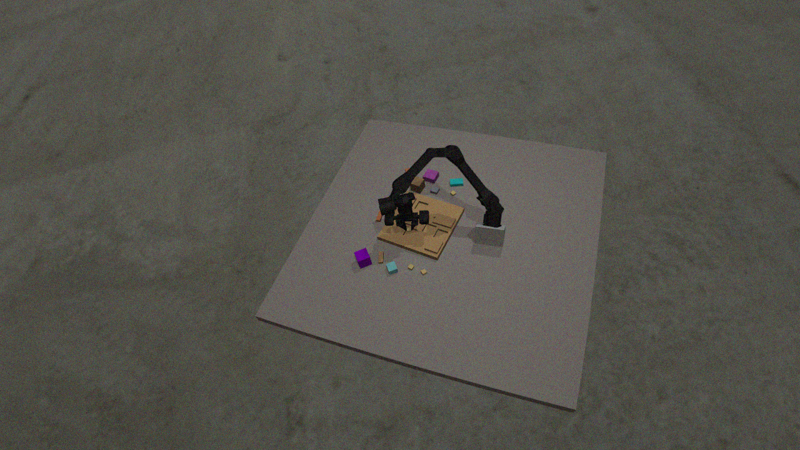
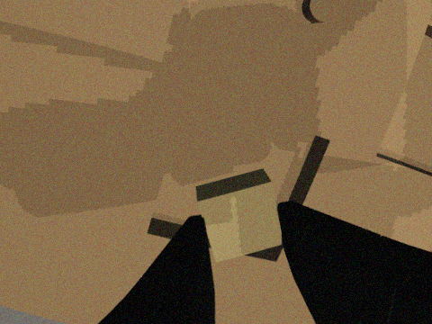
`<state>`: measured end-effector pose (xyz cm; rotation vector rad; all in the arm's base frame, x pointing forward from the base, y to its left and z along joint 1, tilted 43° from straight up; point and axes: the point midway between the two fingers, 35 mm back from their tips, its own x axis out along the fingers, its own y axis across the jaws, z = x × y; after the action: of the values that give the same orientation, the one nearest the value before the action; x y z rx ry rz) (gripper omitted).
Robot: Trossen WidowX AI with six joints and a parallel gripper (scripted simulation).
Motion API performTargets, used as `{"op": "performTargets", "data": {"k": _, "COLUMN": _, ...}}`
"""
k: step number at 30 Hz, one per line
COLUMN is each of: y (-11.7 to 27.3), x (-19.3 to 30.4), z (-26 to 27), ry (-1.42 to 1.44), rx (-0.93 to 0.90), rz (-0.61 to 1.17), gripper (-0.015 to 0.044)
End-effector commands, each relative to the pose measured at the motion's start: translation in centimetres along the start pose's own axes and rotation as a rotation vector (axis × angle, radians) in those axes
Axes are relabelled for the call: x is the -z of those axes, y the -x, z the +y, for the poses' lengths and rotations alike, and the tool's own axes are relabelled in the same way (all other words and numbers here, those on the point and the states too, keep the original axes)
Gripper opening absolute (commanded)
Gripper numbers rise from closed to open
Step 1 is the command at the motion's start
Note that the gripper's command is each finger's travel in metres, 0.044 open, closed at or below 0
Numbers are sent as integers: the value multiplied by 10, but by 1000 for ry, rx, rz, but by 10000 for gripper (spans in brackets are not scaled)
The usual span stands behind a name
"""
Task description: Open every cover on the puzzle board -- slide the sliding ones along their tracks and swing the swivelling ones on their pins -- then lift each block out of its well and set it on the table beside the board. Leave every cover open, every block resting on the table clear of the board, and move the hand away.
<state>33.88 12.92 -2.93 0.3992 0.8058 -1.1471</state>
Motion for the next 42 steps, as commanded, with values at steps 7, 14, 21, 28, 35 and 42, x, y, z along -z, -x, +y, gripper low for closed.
{"op": "performTargets", "data": {"k": 7, "y": 16, "x": 0, "z": 1, "ry": 104, "rx": -1, "rz": 4, "gripper": 80}}
{"op": "performTargets", "data": {"k": 14, "y": 26, "x": 0, "z": 1, "ry": 131, "rx": -1, "rz": 4, "gripper": 80}}
{"op": "performTargets", "data": {"k": 21, "y": 44, "x": 1, "z": 1, "ry": 133, "rx": -1, "rz": 5, "gripper": 80}}
{"op": "performTargets", "data": {"k": 28, "y": 62, "x": 0, "z": 1, "ry": 136, "rx": -1, "rz": 5, "gripper": 80}}
{"op": "performTargets", "data": {"k": 35, "y": 69, "x": -5, "z": -2, "ry": 137, "rx": -1, "rz": 7, "gripper": 80}}
{"op": "performTargets", "data": {"k": 42, "y": 74, "x": -31, "z": -12, "ry": 139, "rx": -2, "rz": 12, "gripper": 80}}
